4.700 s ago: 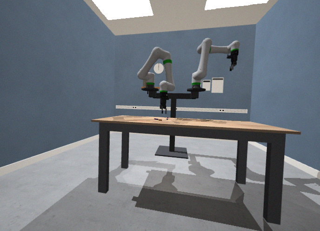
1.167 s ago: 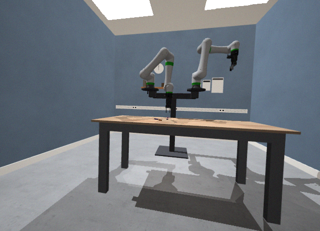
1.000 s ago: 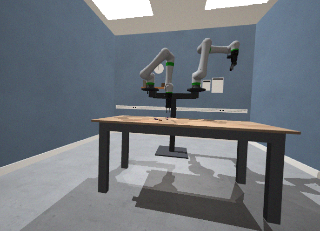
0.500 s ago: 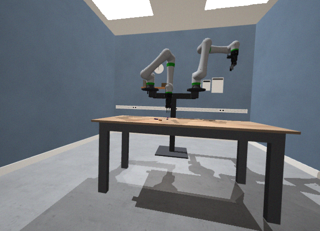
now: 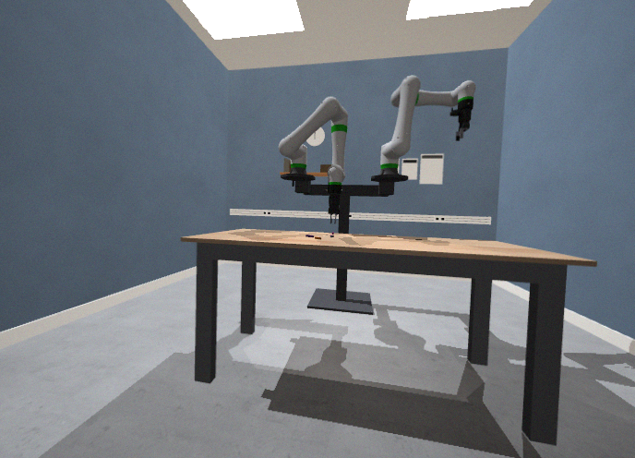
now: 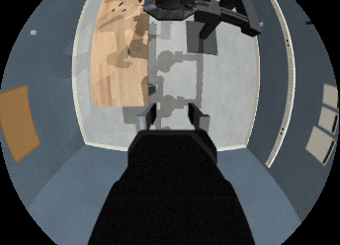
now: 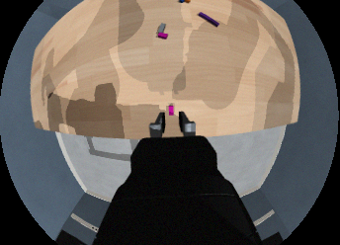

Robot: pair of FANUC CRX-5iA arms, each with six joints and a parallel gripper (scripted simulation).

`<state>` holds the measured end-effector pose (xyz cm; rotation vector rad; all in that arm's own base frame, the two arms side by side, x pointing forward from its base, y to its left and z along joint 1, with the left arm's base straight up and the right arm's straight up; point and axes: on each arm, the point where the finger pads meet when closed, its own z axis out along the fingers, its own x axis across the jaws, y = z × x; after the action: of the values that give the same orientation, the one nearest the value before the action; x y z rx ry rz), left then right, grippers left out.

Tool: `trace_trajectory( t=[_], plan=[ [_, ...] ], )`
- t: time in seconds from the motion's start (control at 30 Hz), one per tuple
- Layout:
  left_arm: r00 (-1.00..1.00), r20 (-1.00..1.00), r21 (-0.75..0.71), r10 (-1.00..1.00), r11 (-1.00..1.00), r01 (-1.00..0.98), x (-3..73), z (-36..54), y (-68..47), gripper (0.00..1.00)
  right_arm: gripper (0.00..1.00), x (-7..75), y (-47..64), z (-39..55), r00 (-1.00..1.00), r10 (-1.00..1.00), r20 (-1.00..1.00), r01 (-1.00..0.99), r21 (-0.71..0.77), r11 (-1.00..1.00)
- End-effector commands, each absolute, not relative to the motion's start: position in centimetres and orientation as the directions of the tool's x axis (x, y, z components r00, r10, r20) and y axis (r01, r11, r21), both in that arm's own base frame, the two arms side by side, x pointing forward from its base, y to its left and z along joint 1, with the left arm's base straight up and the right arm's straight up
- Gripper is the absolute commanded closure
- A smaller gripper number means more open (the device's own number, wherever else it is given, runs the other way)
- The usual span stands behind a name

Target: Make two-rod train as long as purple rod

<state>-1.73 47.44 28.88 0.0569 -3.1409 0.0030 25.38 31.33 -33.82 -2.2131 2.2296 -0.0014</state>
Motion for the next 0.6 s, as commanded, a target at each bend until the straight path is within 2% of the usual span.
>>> trace_trajectory(
  t=[0.0,0.57],
  plan=[
    [-0.999,0.000,0.000,-0.036,0.999,-0.036,-1.72,28.97,47.47,0.00,0.46,25.40,31.38,-33.80,-0.007,-1.000,-0.001,-1.000,-0.002,0.007],
    [-0.999,0.000,0.000,-0.036,0.999,-0.036,-1.72,28.97,47.47,0.00,0.46,25.43,31.40,-34.77,-0.007,-1.000,-0.001,-1.000,0.000,0.007]
  ],
)
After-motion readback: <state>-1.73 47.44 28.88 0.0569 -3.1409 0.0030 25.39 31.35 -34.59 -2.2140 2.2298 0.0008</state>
